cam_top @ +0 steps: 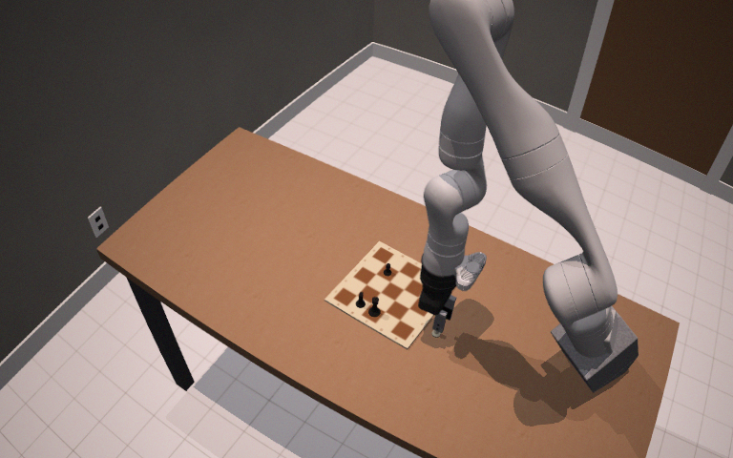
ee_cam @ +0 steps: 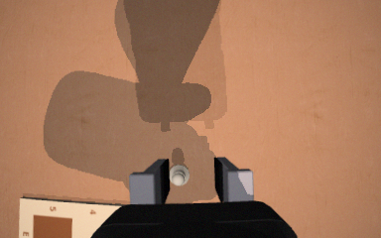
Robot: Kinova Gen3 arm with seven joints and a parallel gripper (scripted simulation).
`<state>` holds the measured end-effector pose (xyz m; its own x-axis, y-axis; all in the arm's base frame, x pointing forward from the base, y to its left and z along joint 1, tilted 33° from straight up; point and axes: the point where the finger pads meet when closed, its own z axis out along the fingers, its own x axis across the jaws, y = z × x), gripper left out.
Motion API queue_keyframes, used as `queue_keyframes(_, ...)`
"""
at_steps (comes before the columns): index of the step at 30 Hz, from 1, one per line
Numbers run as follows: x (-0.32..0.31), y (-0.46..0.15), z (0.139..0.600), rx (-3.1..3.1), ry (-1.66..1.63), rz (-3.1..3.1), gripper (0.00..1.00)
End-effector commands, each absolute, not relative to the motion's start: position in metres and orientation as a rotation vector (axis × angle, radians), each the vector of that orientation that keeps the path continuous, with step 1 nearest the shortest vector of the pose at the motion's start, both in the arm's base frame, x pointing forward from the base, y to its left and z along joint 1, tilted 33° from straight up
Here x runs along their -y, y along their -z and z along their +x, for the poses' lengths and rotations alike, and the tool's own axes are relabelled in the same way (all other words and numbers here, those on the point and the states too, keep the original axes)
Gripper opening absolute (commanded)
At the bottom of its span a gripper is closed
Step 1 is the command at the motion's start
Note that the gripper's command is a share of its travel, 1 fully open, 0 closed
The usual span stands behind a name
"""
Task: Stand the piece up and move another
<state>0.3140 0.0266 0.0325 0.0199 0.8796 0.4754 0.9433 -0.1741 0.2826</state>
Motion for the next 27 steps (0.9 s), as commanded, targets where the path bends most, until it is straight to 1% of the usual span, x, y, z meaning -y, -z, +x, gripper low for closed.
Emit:
queue_keyframes(1,-0.008,-0.045,0.316,1.939,0.867,-2.203,0.68)
queue_keyframes(17,-0.001,-0.060,0.309,1.939,0.867,-2.203,0.68)
queue_keyframes(18,-0.001,-0.060,0.309,1.939,0.867,-2.203,1.00)
queue_keyframes(27,-0.001,-0.060,0.309,1.939,0.867,-2.203,1.00)
